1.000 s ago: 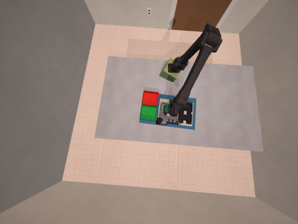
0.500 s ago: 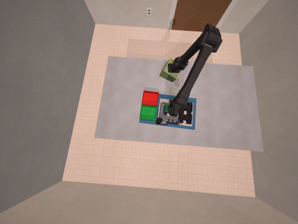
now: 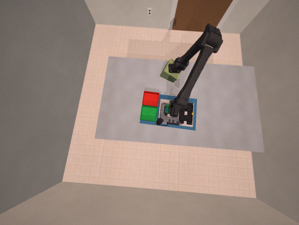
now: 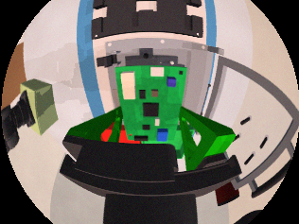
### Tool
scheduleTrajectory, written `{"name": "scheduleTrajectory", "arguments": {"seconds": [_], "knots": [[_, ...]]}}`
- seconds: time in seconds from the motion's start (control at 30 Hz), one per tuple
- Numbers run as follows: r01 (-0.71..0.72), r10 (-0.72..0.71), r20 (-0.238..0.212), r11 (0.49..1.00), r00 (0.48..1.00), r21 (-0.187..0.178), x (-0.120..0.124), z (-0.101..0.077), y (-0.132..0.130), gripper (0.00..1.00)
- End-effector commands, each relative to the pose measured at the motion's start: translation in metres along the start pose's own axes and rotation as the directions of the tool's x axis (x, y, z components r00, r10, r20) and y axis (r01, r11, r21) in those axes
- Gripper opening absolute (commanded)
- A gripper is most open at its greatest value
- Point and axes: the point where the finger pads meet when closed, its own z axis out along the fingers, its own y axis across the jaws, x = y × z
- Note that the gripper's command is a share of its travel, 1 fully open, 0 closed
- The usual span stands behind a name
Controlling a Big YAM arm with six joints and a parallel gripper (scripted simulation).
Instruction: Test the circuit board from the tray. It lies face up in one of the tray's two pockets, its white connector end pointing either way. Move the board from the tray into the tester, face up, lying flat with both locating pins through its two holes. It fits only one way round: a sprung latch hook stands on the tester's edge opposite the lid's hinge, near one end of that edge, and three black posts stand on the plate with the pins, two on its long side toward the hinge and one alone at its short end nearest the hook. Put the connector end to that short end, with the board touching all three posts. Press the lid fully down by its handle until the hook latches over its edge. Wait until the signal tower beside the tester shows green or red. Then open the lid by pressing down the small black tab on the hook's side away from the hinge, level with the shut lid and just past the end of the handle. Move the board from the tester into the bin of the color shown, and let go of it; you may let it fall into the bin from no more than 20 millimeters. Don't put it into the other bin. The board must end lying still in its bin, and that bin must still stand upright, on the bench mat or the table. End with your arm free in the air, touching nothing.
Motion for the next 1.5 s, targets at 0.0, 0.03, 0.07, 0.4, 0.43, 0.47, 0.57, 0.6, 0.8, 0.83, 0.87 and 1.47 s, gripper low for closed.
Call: {"name": "scheduleTrajectory", "arguments": {"seconds": [0.0,0.03,0.07,0.4,0.43,0.47,0.57,0.6,0.8,0.83,0.87,1.47], "knots": [[0.008,-0.008,0.004,1.0,1.0,0.004,-0.004,0.007,-0.001,0.72],[0.008,-0.008,0.004,1.0,1.0,0.01,-0.005,0.006,-0.002,0.72],[0.006,-0.006,0.004,1.0,1.0,0.013,-0.005,0.006,-0.002,0.72],[0.005,-0.005,0.003,1.0,1.0,0.012,-0.005,0.02,-0.002,0.72],[-0.003,0.003,-0.001,0.999,1.0,0.041,-0.001,0.01,-0.006,0.72],[-0.006,0.005,0.001,1.0,1.0,0.023,-0.001,0.02,-0.004,0.72],[0.001,-0.001,0.004,1.0,1.0,0.003,-0.004,0.033,-0.001,0.72],[0.002,-0.002,0.004,1.0,1.0,0.003,-0.004,0.035,-0.001,0.72],[0.004,-0.004,0.001,1.0,1.0,0.024,-0.005,0.035,-0.004,0.72],[0.004,-0.004,0.002,1.0,1.0,0.013,-0.005,0.04,-0.003,0.72],[0.002,-0.002,0.003,1.0,1.0,0.003,-0.004,0.045,-0.001,0.72],[-0.002,0.002,0.0,1.0,1.0,0.025,-0.001,0.038,-0.004,0.72]]}}
